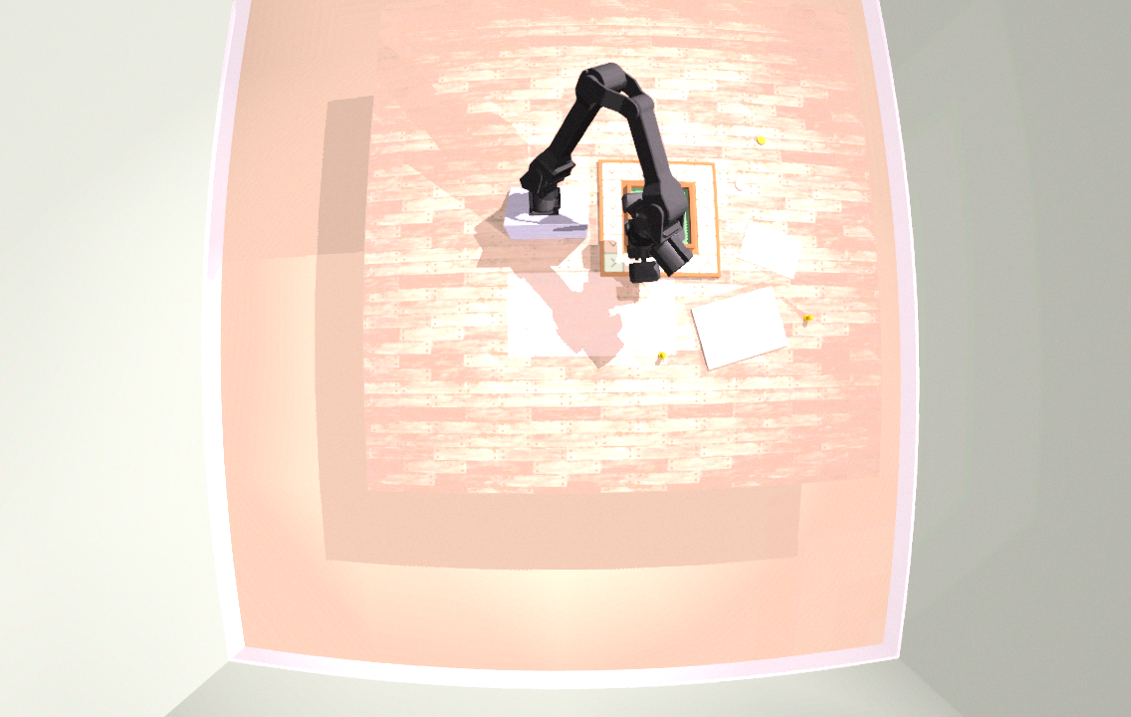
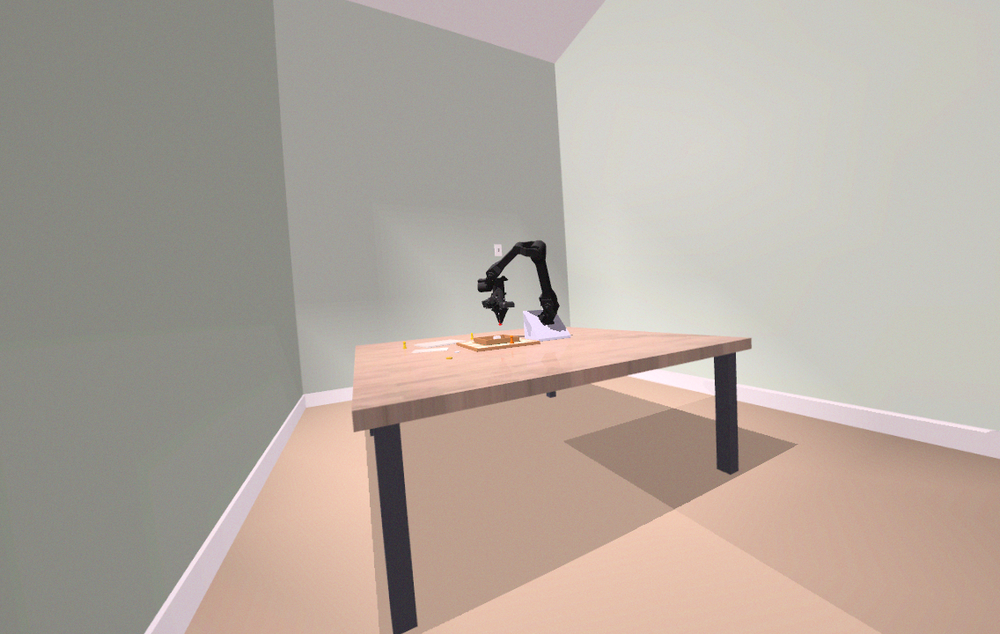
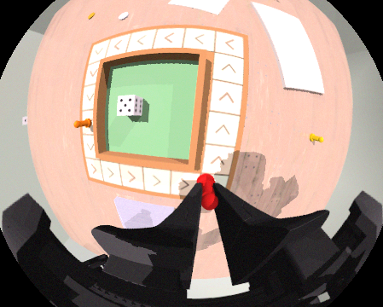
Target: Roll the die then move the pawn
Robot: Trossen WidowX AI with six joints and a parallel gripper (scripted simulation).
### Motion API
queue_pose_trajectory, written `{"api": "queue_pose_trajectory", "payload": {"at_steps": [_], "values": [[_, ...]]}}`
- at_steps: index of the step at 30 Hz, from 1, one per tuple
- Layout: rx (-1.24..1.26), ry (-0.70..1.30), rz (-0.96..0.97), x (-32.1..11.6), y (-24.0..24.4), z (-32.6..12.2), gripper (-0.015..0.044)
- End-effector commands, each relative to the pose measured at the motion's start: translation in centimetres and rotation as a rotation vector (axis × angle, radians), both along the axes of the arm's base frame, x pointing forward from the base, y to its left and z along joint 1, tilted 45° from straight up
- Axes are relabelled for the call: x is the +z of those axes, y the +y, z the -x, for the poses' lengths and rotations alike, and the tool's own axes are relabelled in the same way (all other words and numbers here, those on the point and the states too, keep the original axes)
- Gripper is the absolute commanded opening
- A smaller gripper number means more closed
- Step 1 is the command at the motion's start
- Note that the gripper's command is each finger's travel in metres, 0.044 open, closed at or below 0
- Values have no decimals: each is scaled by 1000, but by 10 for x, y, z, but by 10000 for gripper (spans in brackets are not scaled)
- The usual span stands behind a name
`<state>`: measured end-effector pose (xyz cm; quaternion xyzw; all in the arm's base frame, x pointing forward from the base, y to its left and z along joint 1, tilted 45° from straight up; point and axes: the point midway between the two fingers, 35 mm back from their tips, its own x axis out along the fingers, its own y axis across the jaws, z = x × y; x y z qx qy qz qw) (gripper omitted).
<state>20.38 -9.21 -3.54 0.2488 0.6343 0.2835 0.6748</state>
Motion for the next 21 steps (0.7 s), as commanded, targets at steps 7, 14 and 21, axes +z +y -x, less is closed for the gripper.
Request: {"api": "queue_pose_trajectory", "payload": {"at_steps": [7,14,21], "values": [[7,2,4,-31,-6,1,0],[7,1,3,-51,14,-1,0],[7,1,3,-56,19,-1,0]]}}
